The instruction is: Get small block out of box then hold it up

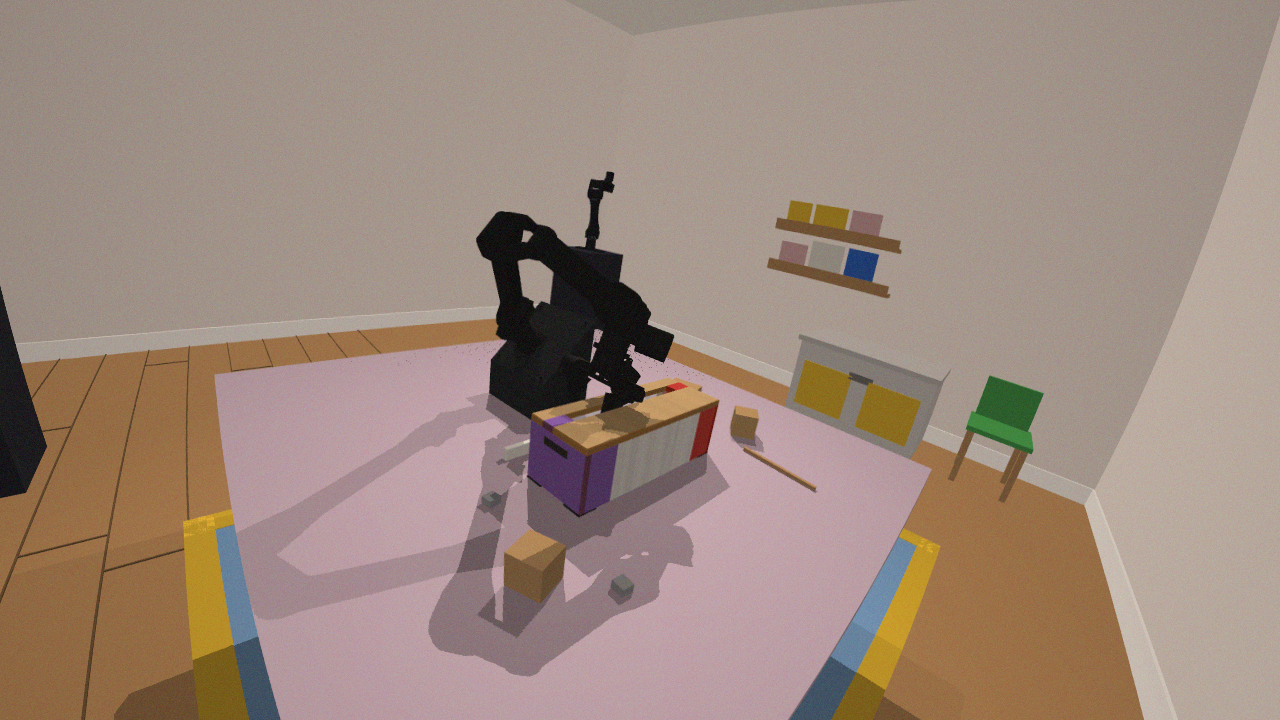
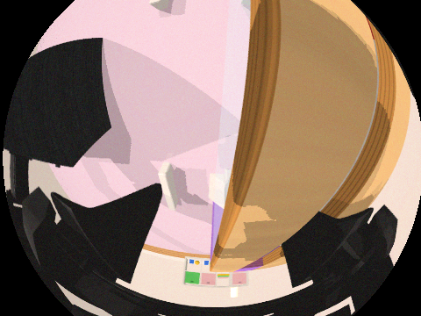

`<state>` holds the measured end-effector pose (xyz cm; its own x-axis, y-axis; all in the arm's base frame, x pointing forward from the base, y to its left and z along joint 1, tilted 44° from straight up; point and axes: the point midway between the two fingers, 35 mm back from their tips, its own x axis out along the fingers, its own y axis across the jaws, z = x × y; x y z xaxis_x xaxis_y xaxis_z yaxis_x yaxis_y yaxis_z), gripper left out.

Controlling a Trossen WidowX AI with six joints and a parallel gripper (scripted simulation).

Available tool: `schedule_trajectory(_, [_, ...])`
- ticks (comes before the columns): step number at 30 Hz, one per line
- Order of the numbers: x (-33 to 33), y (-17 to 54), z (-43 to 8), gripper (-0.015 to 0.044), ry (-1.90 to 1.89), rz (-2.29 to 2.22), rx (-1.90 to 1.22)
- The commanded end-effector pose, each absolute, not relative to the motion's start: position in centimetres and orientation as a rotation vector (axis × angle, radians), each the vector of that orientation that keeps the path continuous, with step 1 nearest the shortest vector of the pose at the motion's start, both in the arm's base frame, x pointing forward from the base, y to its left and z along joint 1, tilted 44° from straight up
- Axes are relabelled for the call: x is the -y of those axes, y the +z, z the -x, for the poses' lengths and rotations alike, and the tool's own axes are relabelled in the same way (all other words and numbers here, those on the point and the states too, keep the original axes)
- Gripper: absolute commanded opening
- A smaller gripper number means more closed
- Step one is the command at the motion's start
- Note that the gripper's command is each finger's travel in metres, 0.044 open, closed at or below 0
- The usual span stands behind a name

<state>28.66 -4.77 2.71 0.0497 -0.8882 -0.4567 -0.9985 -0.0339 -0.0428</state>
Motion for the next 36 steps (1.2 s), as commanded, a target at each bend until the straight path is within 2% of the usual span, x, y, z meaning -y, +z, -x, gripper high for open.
schedule_trajectory(1, [5.4,3.3,-28.7,0.0400,0.429,1.988,-1.899])
schedule_trajectory(36, [9.3,7.1,-28.7,0.0400,0.427,1.990,-1.900])
